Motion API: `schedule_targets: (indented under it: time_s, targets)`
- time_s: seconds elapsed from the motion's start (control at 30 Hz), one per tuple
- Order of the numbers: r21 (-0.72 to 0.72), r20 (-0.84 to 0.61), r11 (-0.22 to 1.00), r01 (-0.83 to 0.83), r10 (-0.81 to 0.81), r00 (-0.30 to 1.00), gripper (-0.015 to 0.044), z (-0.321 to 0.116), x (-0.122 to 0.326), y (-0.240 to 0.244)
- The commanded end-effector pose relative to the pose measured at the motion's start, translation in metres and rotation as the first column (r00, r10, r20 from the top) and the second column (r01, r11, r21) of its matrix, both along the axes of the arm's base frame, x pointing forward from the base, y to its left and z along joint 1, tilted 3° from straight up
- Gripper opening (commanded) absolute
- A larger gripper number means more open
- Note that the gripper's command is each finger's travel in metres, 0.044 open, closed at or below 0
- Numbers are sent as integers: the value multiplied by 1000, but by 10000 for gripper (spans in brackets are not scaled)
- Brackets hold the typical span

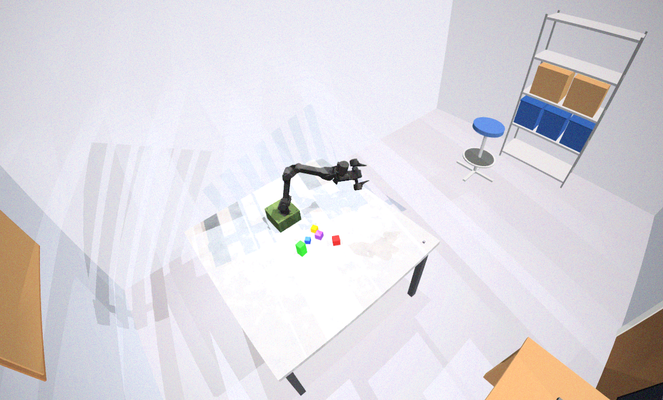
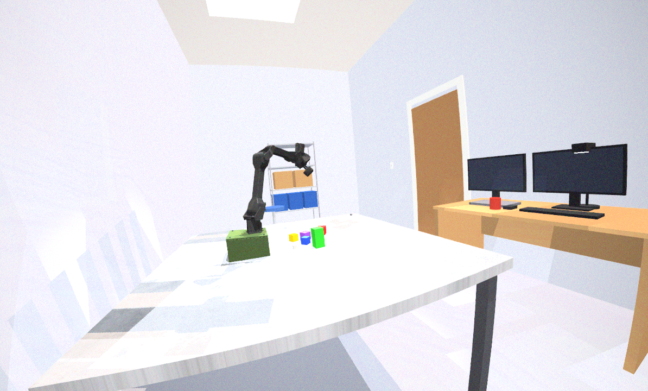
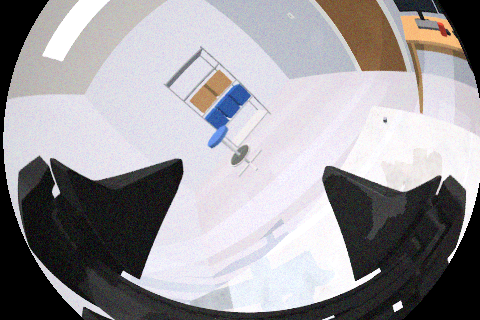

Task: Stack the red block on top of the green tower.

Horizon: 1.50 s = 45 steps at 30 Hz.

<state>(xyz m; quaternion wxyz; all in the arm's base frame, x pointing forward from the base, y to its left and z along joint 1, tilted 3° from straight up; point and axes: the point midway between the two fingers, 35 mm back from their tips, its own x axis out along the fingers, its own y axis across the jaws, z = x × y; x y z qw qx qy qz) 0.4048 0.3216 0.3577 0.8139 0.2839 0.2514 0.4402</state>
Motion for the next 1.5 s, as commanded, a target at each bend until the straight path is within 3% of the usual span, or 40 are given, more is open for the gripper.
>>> schedule_targets:
  time_s: [0.0, 0.3, 0.63, 0.97, 1.27, 1.47]
  targets:
    - [-119, -204, 983, 143, -165, 965, 440, -58, 30, -32]
    - [-516, -518, 791, 328, -593, 616, 440, -191, 43, -141]
    - [-842, -481, 502, 196, -864, 149, 440, -269, -8, -253]
    - [-846, -477, 497, 192, -867, 142, 440, -270, -5, -258]
    - [-846, -477, 497, 192, -867, 142, 440, -329, 0, -258]
    - [-846, -477, 497, 192, -867, 142, 440, -332, 0, -259]
